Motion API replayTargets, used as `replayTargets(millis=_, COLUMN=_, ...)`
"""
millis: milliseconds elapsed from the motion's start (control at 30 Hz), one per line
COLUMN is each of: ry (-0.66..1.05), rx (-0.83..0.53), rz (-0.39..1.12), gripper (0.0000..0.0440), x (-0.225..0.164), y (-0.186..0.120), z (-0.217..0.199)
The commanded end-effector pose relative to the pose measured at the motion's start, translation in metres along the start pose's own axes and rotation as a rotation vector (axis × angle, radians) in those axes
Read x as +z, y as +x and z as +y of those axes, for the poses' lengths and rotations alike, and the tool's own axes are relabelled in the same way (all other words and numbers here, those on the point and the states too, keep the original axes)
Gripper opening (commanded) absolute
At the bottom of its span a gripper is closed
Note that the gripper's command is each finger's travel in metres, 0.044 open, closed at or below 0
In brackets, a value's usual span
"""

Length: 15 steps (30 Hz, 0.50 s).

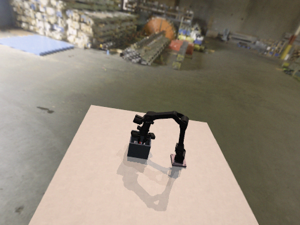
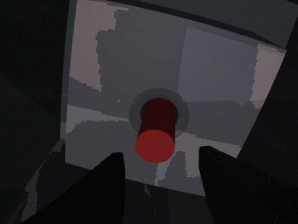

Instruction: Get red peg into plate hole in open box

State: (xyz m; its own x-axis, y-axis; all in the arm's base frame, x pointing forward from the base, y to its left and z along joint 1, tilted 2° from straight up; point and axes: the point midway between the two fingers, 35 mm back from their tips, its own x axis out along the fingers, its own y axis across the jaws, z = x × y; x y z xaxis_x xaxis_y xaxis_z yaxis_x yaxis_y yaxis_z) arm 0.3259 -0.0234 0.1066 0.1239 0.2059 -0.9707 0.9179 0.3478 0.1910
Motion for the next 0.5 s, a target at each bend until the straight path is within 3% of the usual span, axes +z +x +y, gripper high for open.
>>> replayTargets(millis=0, ry=-0.007, rx=0.0, rz=0.041, gripper=0.0136, x=0.004, y=0.009, z=0.004)
replayTargets(millis=467, ry=-0.028, rx=0.106, rz=0.114, gripper=0.0125, x=0.009, y=-0.016, z=0.029)
